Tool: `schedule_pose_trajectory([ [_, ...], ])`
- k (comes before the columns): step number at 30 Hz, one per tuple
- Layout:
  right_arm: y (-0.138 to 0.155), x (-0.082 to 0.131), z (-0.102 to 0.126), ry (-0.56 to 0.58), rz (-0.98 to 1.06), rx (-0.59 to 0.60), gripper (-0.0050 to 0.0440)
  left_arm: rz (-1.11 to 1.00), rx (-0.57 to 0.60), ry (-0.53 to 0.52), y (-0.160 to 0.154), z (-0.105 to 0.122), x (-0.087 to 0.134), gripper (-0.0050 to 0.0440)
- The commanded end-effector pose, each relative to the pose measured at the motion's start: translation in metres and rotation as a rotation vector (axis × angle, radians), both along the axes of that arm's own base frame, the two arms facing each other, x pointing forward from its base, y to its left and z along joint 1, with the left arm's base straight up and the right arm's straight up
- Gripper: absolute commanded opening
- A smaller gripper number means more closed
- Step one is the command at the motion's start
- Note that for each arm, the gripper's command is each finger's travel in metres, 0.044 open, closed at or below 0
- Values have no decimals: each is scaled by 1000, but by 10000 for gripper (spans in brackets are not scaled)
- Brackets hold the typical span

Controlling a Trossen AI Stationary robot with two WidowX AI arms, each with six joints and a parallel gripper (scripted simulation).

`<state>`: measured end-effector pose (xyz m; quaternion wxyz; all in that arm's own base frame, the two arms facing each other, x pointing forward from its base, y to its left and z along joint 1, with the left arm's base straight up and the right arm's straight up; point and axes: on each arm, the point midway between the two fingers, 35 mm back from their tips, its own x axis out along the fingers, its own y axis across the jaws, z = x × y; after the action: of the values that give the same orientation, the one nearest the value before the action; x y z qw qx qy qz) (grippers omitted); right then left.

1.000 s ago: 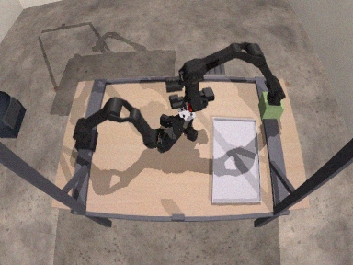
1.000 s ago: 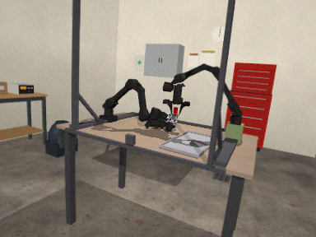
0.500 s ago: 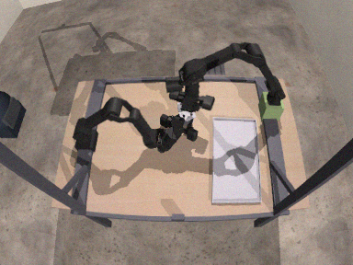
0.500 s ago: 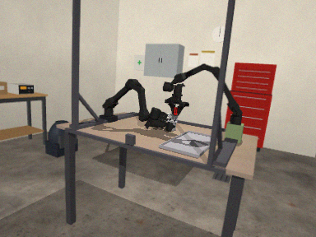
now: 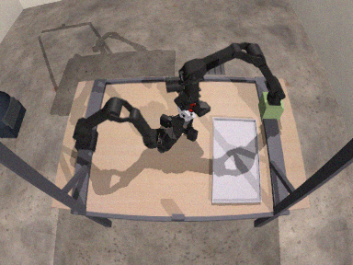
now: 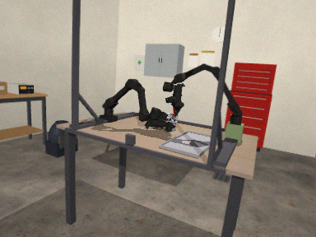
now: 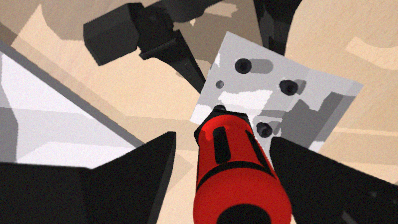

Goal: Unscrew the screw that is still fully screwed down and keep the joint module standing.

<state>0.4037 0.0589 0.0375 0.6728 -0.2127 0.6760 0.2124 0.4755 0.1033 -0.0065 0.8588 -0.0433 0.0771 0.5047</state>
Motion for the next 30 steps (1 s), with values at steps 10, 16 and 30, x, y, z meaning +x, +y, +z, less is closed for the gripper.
schedule_pose_trajectory([
  [10,0,6,12,-31,-540,12,250,3,-1,-28,2,11,4,245],
  [16,0,6,12,-33,-798,16,250,3,-1,-28,2,11,4,245],
  [30,0,6,11,-27,-1357,22,250,3,-1,-28,2,11,4,245],
])
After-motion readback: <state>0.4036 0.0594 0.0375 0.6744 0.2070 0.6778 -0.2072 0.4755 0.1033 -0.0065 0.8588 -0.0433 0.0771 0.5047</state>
